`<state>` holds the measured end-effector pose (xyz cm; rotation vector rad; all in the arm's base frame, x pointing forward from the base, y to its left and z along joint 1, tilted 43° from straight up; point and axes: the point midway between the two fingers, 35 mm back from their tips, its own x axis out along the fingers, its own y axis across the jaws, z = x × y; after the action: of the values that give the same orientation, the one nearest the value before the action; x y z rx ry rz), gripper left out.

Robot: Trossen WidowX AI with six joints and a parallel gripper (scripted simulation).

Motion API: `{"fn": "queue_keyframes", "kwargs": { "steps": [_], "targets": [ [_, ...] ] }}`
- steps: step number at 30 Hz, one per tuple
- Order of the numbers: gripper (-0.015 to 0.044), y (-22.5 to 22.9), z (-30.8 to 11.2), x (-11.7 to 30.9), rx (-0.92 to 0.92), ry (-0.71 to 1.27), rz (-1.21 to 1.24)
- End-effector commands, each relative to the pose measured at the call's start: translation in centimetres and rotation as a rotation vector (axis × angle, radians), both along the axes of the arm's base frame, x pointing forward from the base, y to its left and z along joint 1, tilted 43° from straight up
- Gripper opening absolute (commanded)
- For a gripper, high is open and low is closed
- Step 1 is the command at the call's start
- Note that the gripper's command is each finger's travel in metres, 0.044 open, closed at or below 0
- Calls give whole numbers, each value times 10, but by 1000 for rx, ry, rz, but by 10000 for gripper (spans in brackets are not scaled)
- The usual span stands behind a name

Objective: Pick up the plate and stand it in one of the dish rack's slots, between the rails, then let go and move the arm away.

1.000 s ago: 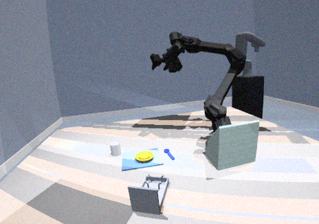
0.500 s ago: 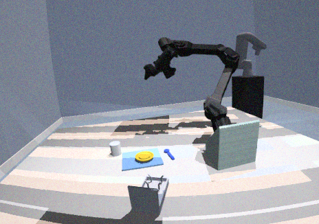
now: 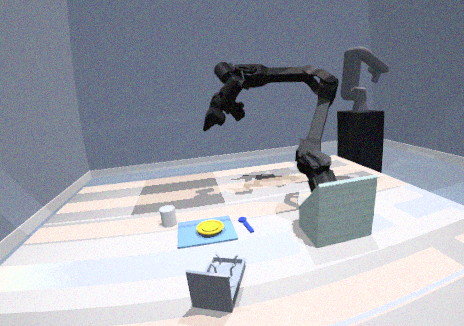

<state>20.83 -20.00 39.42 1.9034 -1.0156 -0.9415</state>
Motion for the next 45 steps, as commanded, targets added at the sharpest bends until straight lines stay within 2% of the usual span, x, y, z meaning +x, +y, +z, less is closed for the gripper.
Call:
{"fn": "queue_keyframes", "kwargs": {
  "steps": [1,23,45],
  "targets": [
    [400,0,-20,14,-12,157,45],
    [400,9,-102,61,-101,838,314],
    [400,32,-184,87,-223,1486,674]
  ]
}}
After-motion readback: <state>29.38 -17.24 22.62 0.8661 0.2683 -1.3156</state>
